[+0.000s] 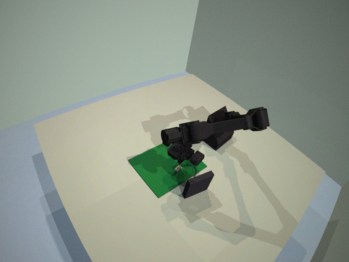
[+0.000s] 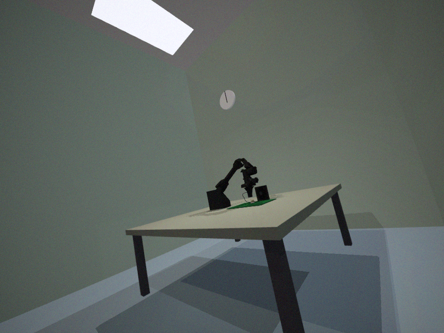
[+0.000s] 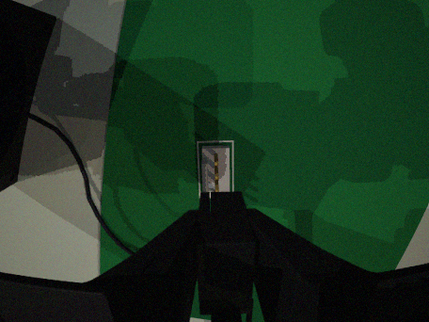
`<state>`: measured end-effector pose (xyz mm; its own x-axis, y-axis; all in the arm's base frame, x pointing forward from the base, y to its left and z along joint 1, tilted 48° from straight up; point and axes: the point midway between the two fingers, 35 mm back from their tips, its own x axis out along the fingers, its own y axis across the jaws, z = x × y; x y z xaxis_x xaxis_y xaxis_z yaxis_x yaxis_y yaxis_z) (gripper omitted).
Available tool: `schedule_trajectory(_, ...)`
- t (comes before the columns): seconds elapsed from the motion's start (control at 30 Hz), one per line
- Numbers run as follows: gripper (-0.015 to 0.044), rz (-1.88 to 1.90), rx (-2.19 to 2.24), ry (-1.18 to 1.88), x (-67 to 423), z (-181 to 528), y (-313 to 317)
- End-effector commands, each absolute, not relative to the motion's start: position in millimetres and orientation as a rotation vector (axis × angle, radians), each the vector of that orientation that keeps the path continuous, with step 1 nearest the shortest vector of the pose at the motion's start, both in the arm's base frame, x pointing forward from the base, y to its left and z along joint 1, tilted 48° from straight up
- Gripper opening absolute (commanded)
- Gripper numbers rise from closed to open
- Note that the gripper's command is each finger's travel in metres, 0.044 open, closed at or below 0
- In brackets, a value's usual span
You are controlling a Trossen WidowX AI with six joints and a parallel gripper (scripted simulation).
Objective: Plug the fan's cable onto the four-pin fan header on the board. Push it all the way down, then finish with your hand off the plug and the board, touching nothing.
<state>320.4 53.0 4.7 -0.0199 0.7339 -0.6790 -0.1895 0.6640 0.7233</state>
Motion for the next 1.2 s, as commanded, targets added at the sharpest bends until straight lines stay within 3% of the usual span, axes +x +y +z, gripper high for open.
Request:
schedule_trajectory(0.0,0.0,0.799,0.481,1.396,327,8,54)
schedule_trajectory(1.17,0.0,0.797,0.485,1.397,330,-6,71)
